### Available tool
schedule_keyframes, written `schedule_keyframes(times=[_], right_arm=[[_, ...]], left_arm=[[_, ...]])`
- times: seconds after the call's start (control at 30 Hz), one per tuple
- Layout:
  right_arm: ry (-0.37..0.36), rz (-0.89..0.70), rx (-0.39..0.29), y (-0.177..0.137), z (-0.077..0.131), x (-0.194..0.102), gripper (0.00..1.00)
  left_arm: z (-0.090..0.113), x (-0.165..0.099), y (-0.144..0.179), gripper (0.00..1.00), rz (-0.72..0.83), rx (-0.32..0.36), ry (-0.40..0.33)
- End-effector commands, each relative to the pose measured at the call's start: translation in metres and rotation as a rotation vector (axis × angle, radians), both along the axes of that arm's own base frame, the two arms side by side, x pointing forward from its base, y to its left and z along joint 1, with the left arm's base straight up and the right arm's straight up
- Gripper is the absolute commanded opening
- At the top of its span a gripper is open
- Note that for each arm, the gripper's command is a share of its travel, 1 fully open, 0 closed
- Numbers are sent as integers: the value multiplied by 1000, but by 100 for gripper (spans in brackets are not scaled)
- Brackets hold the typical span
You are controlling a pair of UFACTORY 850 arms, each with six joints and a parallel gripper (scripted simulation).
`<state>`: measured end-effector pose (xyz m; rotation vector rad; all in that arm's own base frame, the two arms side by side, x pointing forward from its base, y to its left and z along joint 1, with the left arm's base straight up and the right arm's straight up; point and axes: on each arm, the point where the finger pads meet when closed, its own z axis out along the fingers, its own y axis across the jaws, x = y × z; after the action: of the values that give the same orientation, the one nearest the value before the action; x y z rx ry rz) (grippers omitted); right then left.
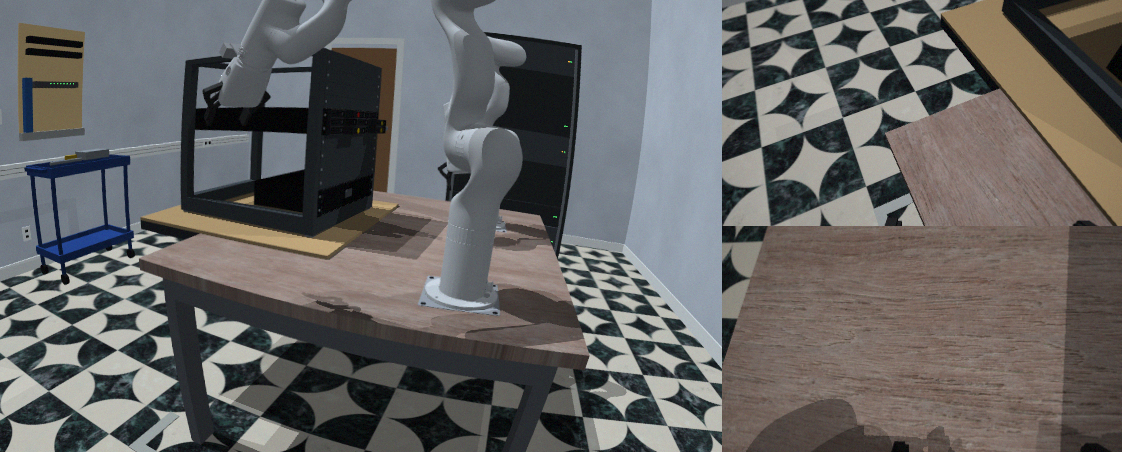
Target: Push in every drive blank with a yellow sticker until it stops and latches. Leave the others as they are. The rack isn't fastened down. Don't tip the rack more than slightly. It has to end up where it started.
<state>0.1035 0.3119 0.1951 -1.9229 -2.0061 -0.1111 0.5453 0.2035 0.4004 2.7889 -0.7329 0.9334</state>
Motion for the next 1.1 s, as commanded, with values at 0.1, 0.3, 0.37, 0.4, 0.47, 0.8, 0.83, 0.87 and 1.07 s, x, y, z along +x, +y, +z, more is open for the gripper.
schedule_keyframes(times=[0.1, 0.3, 0.37, 0.4, 0.47, 0.8, 0.83, 0.87, 1.07], right_arm=[[-1, 0, 1, 1, 1, 0, 100], [-1, 0, 1, 1, 1, 0, 100], [-1, 0, 1, 1, 1, 0, 100], [-1, 0, 1, 1, 1, 0, 100], [-1, 0, 1, 1, 1, 0, 100], [-1, 0, 1, 1, 1, 0, 100], [-1, 0, 1, 1, 1, 0, 100], [-1, 0, 1, 1, 1, 0, 100], [-1, 0, 1, 1, 1, 0, 100]], left_arm=[[10, -47, 50, 100, 184, -60, 96], [15, -88, 85, 100, 337, -105, 161], [17, -105, 97, 100, 399, -123, 187], [18, -113, 104, 100, 431, -132, 199], [20, -122, 109, 100, 463, -140, 212], [28, -203, 153, 100, 751, -213, 320], [29, -212, 157, 100, 783, -220, 331], [30, -221, 161, 100, 815, -227, 342], [34, -256, 173, 100, 941, -255, 385]])
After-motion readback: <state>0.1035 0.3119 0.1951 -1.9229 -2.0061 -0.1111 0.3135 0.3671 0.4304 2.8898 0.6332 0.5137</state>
